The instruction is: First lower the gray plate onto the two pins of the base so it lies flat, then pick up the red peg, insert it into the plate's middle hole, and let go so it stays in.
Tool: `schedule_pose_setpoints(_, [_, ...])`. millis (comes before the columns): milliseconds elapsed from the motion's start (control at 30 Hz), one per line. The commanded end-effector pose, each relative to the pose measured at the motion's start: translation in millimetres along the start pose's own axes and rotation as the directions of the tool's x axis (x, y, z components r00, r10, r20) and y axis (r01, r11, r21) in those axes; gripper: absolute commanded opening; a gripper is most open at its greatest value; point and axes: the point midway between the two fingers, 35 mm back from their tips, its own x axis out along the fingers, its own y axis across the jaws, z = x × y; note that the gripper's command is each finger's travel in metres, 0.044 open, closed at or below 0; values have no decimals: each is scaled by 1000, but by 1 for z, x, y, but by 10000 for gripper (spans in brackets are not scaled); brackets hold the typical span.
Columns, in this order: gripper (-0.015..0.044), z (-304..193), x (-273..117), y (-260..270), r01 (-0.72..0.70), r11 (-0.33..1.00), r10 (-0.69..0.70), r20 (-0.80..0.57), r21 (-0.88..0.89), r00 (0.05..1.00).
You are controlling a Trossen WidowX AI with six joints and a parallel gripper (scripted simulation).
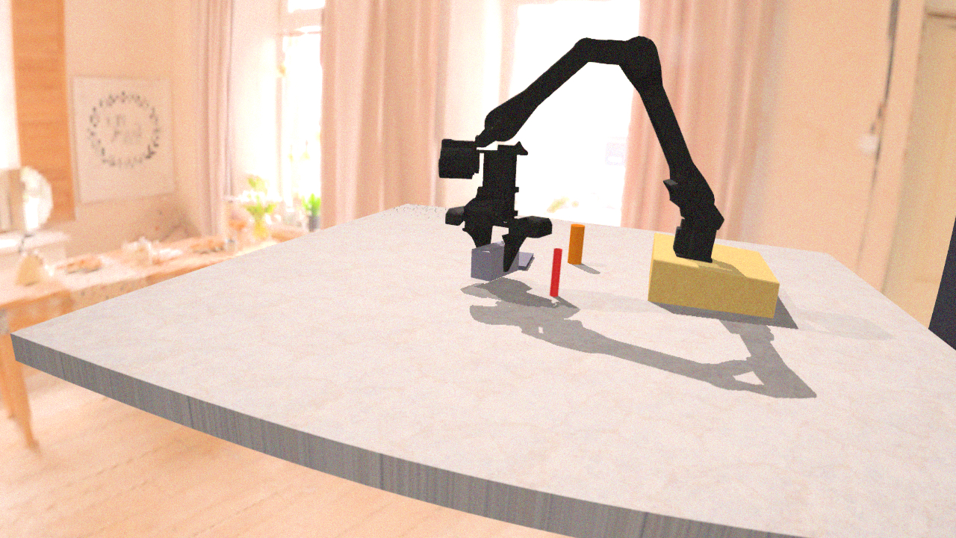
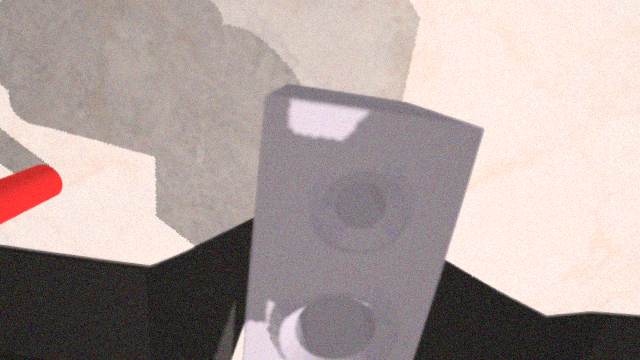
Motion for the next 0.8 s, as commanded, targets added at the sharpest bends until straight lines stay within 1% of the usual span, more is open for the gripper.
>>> schedule_pose_setpoints(0, [0,2,-15,-4,15,1000,-15,6,-4,1000])
schedule_pose_setpoints(767, [0,-2,-88,-3,15,1000,-15,6,-4,1000])
